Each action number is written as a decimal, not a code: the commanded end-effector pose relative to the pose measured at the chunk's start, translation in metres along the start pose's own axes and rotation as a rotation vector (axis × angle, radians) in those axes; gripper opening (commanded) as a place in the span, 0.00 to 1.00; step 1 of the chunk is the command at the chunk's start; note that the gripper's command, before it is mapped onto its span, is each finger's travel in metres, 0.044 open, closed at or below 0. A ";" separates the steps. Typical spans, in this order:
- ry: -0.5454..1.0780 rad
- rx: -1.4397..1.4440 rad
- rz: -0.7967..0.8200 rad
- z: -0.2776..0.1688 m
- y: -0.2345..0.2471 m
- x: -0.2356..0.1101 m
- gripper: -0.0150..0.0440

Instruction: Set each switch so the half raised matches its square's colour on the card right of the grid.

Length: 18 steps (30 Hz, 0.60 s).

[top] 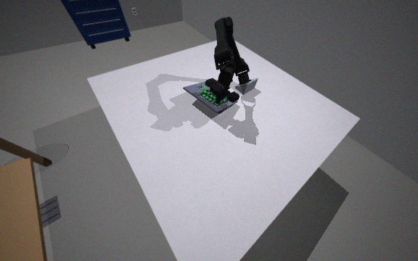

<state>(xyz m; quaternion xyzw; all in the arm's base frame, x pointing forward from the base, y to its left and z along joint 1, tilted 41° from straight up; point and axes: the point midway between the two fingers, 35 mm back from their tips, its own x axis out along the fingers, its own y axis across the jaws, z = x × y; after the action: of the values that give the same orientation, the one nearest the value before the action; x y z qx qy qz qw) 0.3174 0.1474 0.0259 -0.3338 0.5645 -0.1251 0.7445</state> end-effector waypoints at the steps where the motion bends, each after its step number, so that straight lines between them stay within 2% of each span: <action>1: -0.003 -0.005 -0.004 0.000 0.000 0.000 0.25; 18: -0.003 -0.005 -0.004 0.001 0.000 0.002 0.25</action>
<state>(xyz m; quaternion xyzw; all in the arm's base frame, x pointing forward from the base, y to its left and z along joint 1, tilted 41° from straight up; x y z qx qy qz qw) 0.3179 0.1468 0.0251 -0.3338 0.5645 -0.1251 0.7445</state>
